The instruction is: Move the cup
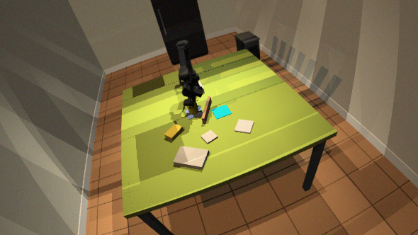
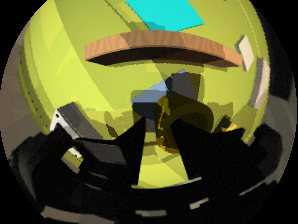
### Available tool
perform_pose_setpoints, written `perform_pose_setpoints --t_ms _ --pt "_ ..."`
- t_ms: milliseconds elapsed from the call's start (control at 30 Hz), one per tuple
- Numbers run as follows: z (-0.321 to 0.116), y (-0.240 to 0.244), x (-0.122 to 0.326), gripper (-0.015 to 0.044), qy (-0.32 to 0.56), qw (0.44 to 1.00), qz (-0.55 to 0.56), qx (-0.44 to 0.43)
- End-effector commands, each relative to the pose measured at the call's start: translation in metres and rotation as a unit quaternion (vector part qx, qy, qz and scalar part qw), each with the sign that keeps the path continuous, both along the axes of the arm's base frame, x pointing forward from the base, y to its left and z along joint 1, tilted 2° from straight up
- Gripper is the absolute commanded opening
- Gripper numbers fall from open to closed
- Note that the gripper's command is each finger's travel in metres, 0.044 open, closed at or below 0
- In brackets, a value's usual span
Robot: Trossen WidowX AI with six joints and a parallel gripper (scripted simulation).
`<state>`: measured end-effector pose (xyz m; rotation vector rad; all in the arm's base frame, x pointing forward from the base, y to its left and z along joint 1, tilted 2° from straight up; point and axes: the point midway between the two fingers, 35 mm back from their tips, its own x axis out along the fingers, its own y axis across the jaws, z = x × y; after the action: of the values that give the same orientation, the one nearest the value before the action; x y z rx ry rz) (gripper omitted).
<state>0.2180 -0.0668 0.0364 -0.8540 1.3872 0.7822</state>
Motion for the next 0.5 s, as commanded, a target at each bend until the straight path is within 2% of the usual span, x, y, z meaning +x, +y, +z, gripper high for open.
perform_pose_setpoints --t_ms 0,467 --pt "-0.0052 -0.0007 -0.0012 0.0167 0.001 1.000 0.003 -0.002" --pt "-0.0035 0.0001 -0.0007 0.0087 0.001 1.000 0.000 0.000"
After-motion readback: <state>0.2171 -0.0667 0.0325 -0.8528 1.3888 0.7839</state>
